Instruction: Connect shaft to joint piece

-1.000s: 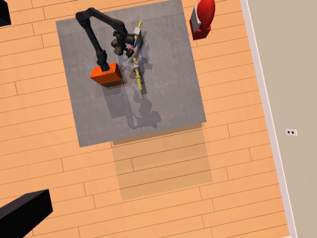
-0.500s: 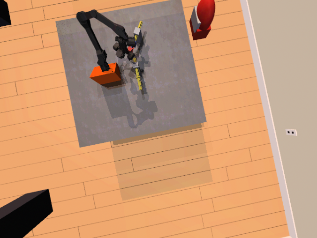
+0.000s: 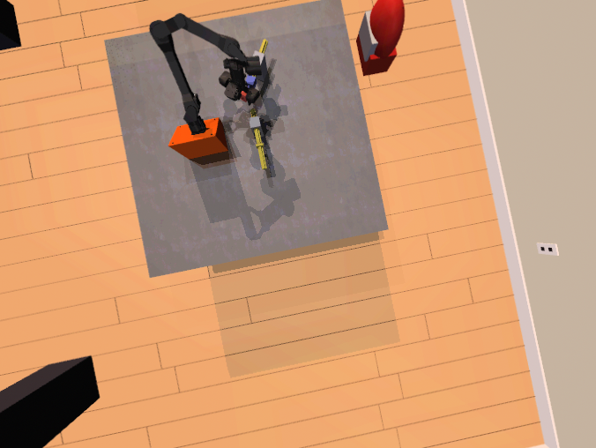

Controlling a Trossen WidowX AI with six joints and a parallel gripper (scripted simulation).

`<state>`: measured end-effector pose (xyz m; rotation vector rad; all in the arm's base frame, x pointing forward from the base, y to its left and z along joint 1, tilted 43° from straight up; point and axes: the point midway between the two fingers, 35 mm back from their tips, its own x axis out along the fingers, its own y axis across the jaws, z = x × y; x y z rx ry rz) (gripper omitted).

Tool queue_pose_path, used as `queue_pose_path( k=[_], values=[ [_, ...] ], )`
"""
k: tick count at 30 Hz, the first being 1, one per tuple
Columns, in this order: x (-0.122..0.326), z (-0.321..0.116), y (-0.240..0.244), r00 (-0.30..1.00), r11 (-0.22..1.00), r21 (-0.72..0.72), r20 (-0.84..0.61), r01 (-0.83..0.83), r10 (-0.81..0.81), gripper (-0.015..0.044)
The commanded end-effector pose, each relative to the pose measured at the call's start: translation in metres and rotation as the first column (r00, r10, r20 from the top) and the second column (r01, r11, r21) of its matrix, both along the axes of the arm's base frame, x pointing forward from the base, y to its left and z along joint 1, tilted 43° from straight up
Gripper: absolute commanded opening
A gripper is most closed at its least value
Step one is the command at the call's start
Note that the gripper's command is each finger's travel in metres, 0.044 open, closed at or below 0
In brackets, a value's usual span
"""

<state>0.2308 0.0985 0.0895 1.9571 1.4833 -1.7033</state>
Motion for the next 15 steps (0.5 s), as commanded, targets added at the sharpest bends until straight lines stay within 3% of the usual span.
queue_pose_path(
  k=[1,15],
  values=[
    [0.009,0.006,0.010,1.000,1.000,0.002,-0.018,0.007,-0.007,0.0440],
    [0.007,-0.008,0.020,1.000,1.000,0.003,-0.018,0.007,-0.007,0.0440]
  ],
)
